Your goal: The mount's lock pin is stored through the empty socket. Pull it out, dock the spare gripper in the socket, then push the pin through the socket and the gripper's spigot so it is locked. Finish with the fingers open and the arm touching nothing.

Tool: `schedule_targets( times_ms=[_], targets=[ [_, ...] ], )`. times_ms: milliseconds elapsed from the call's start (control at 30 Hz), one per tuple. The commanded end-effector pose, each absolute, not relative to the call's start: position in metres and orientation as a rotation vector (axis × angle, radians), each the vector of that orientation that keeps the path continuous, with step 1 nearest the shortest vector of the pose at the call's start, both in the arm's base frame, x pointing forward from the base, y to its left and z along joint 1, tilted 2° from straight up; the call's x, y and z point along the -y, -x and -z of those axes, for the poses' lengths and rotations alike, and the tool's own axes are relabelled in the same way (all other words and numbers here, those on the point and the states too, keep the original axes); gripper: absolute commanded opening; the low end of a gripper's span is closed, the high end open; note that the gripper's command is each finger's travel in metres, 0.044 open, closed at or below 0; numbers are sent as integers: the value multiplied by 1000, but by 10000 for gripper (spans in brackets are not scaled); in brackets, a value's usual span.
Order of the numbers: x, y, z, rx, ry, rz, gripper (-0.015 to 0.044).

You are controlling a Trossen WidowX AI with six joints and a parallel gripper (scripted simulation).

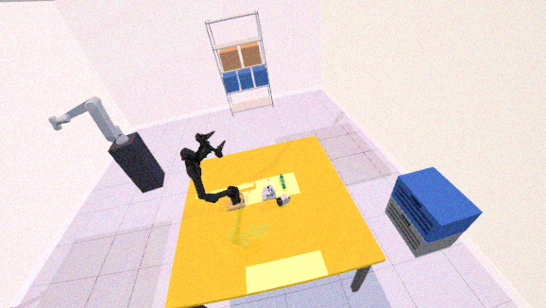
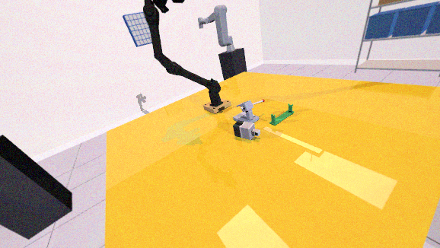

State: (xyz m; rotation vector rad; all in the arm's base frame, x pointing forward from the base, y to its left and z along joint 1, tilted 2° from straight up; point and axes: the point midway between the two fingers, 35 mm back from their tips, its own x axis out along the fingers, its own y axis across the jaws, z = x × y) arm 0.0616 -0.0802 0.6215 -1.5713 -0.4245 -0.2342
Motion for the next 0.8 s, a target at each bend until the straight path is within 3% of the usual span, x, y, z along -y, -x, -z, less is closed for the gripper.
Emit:
schedule_targets(
  times_ms=[0,100,433,767],
  targets=[
    [79,-63,-621,424,1570,230,374],
    [54,-77,-615,403,1564,169,300],
    [-55,-177,-544,153,1770,-173,300],
    [-94,-270,-415,-283,1759,-576,300]
  ],
)
